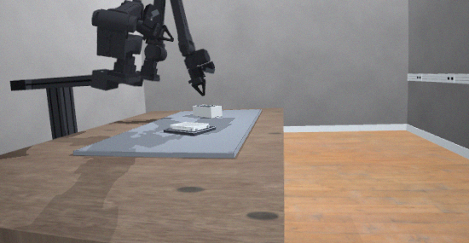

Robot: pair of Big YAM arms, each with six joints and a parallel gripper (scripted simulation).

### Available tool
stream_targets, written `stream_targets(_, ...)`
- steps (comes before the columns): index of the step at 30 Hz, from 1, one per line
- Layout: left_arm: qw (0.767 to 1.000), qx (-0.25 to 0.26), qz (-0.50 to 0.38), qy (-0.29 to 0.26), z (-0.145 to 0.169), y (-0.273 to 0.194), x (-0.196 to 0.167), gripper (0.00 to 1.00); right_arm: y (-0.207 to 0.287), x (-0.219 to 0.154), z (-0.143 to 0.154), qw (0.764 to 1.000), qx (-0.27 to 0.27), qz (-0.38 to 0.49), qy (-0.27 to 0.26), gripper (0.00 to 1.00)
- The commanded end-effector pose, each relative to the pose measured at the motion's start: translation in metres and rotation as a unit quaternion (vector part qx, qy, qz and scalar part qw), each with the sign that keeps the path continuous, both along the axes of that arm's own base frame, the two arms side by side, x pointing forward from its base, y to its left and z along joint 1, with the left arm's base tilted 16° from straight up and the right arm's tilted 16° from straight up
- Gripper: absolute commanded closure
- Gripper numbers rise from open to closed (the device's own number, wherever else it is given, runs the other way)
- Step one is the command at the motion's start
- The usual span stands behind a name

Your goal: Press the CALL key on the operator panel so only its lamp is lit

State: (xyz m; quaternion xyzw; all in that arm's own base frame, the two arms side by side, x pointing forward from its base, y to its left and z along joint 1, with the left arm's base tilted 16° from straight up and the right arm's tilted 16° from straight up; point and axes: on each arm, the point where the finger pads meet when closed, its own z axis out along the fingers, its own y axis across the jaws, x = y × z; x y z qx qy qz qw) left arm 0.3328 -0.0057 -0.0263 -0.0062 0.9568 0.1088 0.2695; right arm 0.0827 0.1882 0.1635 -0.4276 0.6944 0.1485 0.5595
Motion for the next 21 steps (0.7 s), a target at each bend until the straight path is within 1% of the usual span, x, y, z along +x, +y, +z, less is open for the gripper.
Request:
stream_targets(1,0.992,0.043,-0.109,0.050,0.002,0.002,0.013,1.00,-0.006,-0.005,0.033,0.999,0.040,0.002,0.022,0.00)
stream_targets(5,0.976,0.053,-0.189,0.099,-0.002,-0.001,0.015,1.00,-0.006,-0.005,0.033,0.999,0.040,0.002,0.022,0.00)
stream_targets(7,0.961,0.058,-0.236,0.129,-0.004,-0.003,0.016,1.00,-0.006,-0.005,0.033,0.999,0.040,0.002,0.022,0.00)
stream_targets(10,0.944,0.060,-0.281,0.160,-0.006,-0.005,0.018,1.00,-0.006,-0.005,0.033,0.999,0.040,0.002,0.022,0.00)
stream_targets(12,0.938,0.061,-0.295,0.171,-0.007,-0.006,0.018,1.00,-0.006,-0.005,0.033,0.999,0.040,0.002,0.022,0.00)
stream_targets(14,0.938,0.061,-0.295,0.171,-0.007,-0.006,0.018,1.00,-0.006,-0.005,0.033,0.999,0.040,0.002,0.022,0.00)
stream_targets(17,0.932,0.060,-0.309,0.181,-0.008,-0.011,0.019,1.00,-0.006,-0.005,0.033,0.999,0.040,0.002,0.022,0.00)
stream_targets(21,0.936,0.055,-0.298,0.181,-0.008,-0.012,0.020,1.00,-0.006,-0.005,0.033,0.999,0.040,0.002,0.022,0.00)
